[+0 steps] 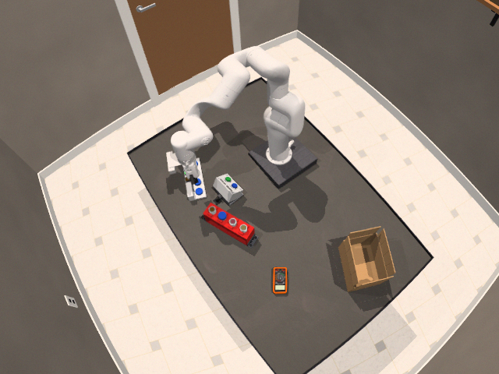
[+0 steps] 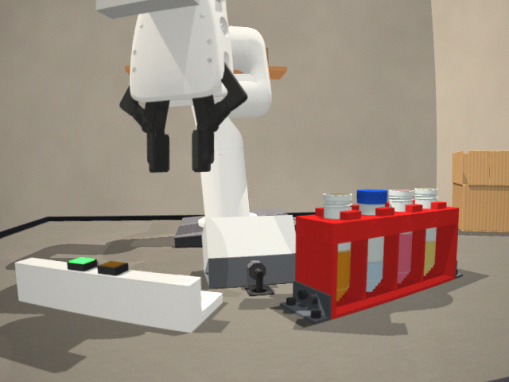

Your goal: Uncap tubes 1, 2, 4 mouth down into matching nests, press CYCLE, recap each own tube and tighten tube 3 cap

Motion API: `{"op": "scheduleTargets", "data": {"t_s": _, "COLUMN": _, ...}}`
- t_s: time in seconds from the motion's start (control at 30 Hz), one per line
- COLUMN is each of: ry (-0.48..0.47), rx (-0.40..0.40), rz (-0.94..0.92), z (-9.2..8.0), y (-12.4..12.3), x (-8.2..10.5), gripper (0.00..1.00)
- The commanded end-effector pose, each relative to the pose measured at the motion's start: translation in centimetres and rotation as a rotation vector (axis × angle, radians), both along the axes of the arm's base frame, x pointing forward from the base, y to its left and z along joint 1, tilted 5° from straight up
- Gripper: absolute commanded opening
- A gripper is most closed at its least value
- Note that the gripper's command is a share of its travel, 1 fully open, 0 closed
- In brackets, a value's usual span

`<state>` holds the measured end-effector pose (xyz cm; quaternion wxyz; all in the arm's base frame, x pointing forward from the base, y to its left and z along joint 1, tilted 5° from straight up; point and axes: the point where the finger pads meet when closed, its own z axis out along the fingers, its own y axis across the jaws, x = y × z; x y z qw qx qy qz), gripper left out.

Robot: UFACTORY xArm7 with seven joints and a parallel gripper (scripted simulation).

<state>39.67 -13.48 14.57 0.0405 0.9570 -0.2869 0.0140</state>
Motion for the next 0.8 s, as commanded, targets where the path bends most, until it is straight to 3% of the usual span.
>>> {"op": "scheduleTargets", "data": {"t_s": 0.0, "ry": -0.005, "rx": -0.001, "rz": 0.001, "z": -2.2, "y": -0.2, "x": 0.2, "gripper": 0.46}}
{"op": "scheduleTargets", "data": {"t_s": 0.17, "ry": -0.004, "rx": -0.001, "rz": 0.001, "z": -4.7, "y": -0.4, "x": 0.2, "gripper": 0.46}}
{"op": "scheduleTargets", "data": {"t_s": 0.23, "ry": -0.004, "rx": -0.001, "rz": 0.001, "z": -4.7, "y": -0.4, "x": 0.2, "gripper": 0.46}}
{"op": "scheduleTargets", "data": {"t_s": 0.7, "ry": -0.004, "rx": -0.001, "rz": 0.001, "z": -11.7, "y": -1.0, "x": 0.4, "gripper": 0.46}}
{"op": "scheduleTargets", "data": {"t_s": 0.77, "ry": -0.004, "rx": -0.001, "rz": 0.001, "z": -11.7, "y": -1.0, "x": 0.4, "gripper": 0.46}}
